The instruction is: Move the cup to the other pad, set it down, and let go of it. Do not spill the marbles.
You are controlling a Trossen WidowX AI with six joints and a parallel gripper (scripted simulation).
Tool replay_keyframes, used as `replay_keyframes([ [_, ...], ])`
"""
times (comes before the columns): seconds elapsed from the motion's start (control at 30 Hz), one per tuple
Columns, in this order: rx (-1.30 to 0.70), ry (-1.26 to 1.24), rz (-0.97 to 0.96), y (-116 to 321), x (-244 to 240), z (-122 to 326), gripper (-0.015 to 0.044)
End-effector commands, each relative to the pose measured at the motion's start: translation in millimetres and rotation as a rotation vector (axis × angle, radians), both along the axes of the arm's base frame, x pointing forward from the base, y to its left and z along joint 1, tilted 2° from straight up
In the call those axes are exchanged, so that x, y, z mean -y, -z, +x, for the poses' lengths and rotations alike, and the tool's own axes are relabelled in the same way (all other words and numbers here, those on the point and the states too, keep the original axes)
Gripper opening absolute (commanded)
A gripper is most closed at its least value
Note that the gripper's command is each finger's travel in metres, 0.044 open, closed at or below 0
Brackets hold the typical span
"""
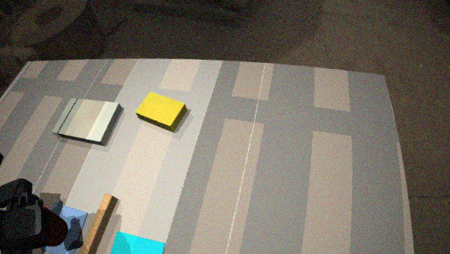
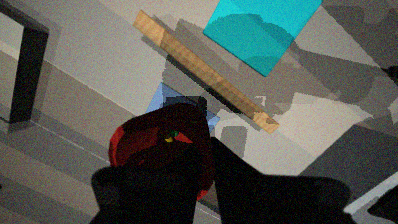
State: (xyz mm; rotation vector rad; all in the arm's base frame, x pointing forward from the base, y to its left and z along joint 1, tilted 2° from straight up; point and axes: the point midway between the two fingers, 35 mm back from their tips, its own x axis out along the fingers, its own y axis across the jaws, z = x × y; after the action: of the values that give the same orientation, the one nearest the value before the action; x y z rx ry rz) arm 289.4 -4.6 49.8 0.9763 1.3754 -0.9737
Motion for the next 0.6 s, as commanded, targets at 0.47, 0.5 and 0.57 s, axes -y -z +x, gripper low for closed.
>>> replay_keyframes([
  [0.47,0.012,-0.002,-0.001,-1,36,-11,0.0000],
  [0.5,0.012,-0.002,-0.002,-1,38,-12,0.0000],
  [0.57,0.012,-0.002,-0.002,-1,42,-13,0.0000],
])
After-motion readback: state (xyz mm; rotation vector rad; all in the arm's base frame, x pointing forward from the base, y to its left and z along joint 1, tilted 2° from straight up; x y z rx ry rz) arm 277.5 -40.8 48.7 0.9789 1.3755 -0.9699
